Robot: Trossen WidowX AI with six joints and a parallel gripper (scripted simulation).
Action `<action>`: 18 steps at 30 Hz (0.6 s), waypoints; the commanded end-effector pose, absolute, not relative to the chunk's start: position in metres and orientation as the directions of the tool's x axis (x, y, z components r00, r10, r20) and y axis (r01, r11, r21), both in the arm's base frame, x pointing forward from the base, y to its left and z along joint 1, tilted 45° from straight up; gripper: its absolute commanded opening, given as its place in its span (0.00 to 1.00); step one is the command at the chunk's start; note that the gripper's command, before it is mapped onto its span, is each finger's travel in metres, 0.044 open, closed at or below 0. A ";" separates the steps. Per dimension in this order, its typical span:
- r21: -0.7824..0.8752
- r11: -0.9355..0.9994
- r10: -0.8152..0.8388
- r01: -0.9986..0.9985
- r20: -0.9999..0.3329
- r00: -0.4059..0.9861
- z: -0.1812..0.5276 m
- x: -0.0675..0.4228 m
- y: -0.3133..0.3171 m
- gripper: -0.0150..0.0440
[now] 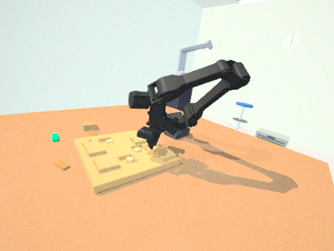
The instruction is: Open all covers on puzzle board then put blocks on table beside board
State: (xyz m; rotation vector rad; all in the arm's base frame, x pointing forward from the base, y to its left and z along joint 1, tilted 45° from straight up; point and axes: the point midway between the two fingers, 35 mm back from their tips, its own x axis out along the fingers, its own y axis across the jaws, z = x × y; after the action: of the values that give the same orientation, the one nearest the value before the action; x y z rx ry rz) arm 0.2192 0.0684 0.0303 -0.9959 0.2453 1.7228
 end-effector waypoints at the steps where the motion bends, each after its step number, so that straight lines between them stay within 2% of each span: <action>1: -0.300 -0.398 0.697 -0.867 -0.713 -0.073 0.028 0.218 0.072 0.50; 5: -0.300 -0.398 0.697 -0.867 -0.713 -0.073 0.028 0.218 0.072 0.50; 14: -0.300 -0.400 0.693 -0.866 -0.717 -0.072 0.028 0.218 0.070 0.40; 18: -0.300 -0.400 0.693 -0.866 -0.717 -0.072 0.028 0.218 0.070 0.39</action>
State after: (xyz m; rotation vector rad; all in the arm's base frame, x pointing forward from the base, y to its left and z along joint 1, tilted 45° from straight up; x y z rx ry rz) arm 0.2183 0.0706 0.0282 -0.9942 0.2457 1.7248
